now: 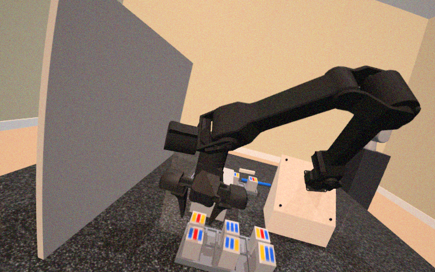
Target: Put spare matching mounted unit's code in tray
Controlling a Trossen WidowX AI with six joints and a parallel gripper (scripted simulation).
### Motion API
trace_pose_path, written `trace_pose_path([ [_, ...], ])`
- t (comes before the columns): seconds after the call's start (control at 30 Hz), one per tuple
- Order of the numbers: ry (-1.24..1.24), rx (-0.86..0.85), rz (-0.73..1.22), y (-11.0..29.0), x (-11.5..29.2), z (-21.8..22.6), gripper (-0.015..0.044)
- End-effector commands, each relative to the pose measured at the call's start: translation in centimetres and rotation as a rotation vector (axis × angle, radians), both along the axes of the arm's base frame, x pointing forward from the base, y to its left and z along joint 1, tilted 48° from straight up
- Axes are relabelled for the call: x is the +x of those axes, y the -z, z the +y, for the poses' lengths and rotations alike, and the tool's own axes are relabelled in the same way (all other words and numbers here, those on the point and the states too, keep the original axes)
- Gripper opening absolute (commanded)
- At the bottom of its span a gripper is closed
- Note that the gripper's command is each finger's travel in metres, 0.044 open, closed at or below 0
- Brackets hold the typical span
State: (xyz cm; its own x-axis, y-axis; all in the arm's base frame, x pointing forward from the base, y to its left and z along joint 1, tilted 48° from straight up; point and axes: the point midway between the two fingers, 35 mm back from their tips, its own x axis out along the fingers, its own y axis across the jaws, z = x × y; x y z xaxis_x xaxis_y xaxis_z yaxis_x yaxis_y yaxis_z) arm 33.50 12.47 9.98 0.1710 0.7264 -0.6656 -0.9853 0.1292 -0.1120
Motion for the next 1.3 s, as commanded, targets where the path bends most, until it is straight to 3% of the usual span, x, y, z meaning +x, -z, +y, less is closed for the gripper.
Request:
trace_pose_path([
  [0.0,0.002,-0.002,0.017,0.9,-0.1,0.5,0.03],
  [0.97,0.002,0.002,0.017,2.3,0.0,2.1,0.03],
  [1.17,-0.002,0.005,0.012,2.1,0.0,2.1,0.0143],
  [1.27,-0.002,0.005,0.012,2.1,0.0,2.1,0.0123],
])
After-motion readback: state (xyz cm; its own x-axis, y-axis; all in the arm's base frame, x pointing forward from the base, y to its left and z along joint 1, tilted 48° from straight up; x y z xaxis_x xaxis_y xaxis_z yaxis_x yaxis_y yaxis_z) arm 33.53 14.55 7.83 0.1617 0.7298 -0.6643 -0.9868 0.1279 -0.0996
